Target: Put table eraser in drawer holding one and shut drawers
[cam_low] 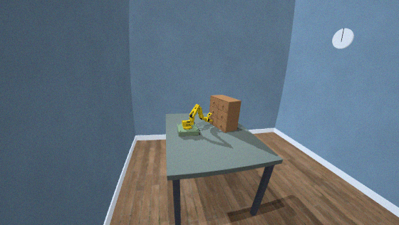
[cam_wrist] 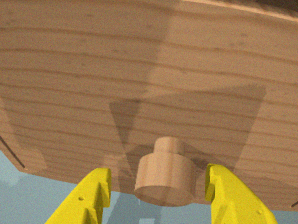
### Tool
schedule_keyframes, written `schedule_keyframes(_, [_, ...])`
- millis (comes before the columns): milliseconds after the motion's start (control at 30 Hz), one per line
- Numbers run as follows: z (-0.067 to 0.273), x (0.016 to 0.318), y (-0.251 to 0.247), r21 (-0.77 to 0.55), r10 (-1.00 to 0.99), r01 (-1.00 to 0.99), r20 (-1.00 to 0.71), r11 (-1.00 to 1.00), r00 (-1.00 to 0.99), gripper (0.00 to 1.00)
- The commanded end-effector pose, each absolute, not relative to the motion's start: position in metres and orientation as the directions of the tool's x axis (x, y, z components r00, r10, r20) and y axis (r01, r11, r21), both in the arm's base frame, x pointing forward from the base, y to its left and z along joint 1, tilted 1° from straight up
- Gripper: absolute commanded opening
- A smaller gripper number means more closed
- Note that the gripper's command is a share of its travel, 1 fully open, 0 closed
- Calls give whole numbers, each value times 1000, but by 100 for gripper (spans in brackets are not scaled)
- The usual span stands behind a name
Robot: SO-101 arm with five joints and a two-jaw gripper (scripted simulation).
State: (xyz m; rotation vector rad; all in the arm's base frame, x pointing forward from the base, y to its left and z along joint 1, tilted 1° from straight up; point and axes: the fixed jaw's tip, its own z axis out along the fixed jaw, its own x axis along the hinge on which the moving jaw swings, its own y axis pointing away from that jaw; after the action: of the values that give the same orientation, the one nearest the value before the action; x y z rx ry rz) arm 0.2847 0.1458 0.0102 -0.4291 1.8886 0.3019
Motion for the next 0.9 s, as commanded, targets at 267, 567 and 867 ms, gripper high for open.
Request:
schedule_keyframes(267, [16, 288, 145, 10, -133, -425, -943, 905, -305, 11])
schedule_keyframes(567, [16, 288, 145, 10, -133, -425, -943, 905, -305, 6])
schedule_keyframes(867, [16, 288, 145, 10, -133, -425, -943, 905, -305, 0])
